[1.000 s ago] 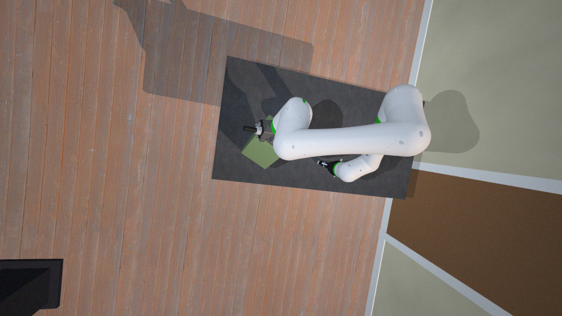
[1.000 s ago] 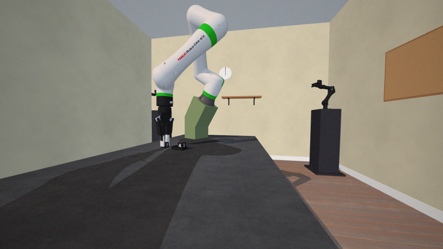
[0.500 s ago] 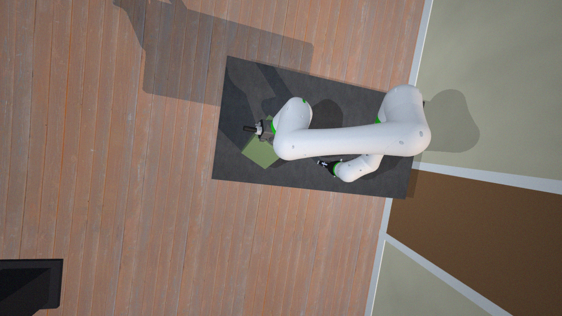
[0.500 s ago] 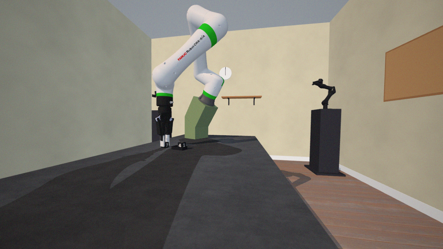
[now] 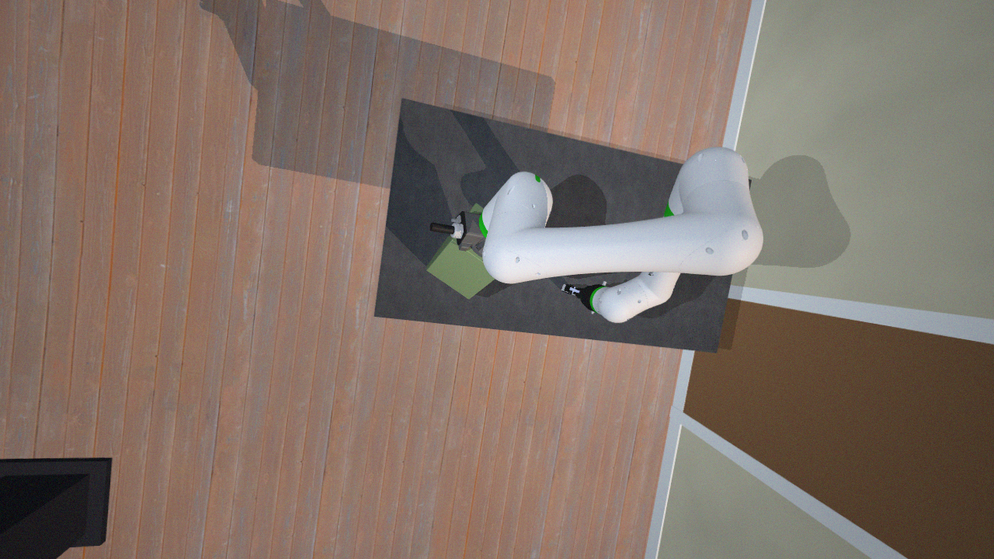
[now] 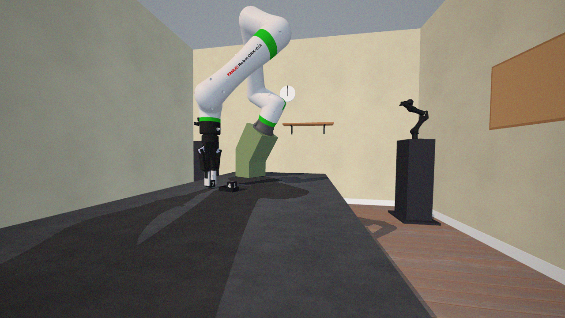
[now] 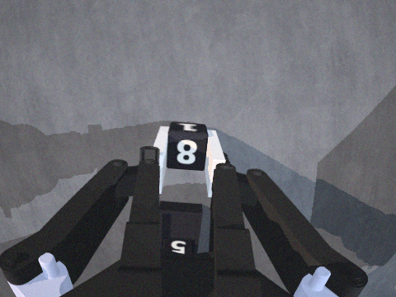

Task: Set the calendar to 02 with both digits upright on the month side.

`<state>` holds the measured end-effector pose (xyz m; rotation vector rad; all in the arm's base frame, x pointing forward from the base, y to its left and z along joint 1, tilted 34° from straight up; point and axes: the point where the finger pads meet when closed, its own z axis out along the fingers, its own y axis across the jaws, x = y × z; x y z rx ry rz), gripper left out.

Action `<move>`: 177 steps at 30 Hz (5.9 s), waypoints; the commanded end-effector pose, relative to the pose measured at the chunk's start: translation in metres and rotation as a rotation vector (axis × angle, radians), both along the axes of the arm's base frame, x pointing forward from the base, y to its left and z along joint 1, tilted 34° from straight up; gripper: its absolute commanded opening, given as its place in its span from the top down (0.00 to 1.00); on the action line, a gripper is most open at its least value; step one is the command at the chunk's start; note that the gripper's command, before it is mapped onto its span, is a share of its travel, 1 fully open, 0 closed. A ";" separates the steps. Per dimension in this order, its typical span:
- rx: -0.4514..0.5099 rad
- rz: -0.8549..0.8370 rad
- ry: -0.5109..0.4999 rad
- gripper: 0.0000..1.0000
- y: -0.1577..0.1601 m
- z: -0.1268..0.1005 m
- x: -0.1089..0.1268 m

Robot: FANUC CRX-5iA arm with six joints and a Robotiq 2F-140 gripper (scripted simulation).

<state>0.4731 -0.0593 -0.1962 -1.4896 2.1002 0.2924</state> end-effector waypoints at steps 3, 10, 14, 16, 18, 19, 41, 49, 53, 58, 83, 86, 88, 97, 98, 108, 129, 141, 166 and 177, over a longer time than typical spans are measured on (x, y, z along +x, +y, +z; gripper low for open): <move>0.000 0.000 0.000 0.83 -0.013 0.022 -0.008; 0.000 0.000 0.000 0.83 -0.030 0.053 -0.020; 0.000 0.000 0.000 0.83 -0.041 0.071 -0.026; 0.000 0.000 0.000 0.83 -0.043 0.076 -0.028; 0.000 0.000 0.000 0.83 -0.044 0.077 -0.028; 0.000 0.000 0.000 0.83 -0.044 0.077 -0.028; 0.001 -0.005 0.002 0.83 0.026 0.136 -0.008; 0.001 -0.005 0.002 0.83 0.026 0.136 -0.008; 0.001 -0.005 0.002 0.83 0.026 0.135 -0.008; 0.001 -0.005 0.003 0.83 0.030 0.129 -0.006; 0.001 -0.005 0.003 0.83 0.055 0.084 0.011; 0.001 -0.005 0.003 0.83 0.056 0.083 0.011; 0.001 -0.005 0.003 0.83 0.056 0.083 0.011; 0.001 -0.005 0.003 0.83 0.056 0.083 0.011; 0.001 -0.005 0.003 0.83 0.056 0.083 0.011; 0.001 -0.005 0.003 0.83 0.056 0.083 0.011; 0.001 -0.005 0.003 0.83 0.056 0.083 0.011; 0.001 -0.005 0.003 0.83 0.058 0.079 0.013; 0.001 -0.005 0.003 0.83 0.066 0.065 0.018; 0.001 -0.005 0.003 0.83 0.068 0.062 0.019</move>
